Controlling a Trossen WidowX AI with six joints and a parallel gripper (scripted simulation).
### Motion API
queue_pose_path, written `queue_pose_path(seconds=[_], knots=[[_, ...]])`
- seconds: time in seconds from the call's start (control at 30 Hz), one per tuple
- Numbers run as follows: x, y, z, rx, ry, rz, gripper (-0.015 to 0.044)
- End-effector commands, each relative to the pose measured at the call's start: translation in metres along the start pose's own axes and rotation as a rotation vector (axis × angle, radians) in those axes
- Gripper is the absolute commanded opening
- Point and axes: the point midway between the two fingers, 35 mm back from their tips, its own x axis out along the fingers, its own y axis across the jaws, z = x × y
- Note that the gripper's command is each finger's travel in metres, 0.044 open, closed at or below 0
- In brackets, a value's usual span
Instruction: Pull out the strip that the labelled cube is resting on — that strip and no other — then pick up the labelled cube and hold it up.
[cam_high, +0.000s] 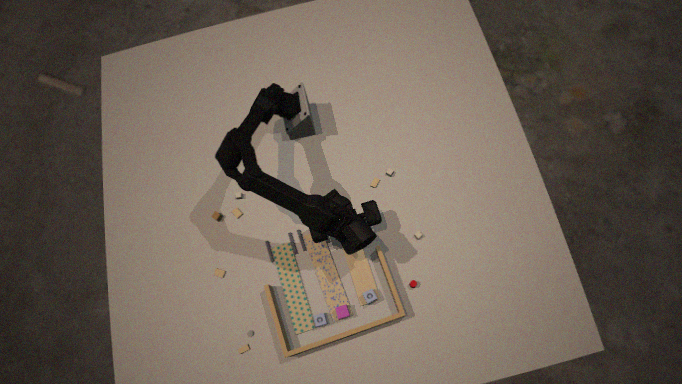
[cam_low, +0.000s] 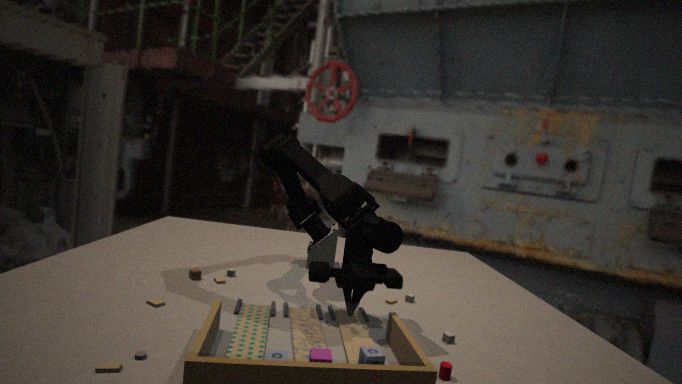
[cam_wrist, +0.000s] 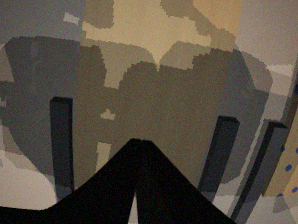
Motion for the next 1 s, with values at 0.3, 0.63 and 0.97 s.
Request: queue_pose_path(seconds=[0.3, 0.63, 0.97], knots=[[0.004, -0.001, -0.025, -0.001, 0.015, -0.003, 0.0], [0.004, -0.001, -0.041, -0.002, 0.015, -0.003, 0.0], [0.004, -0.002, -0.056, -0.002, 0.016, -0.003, 0.0]])
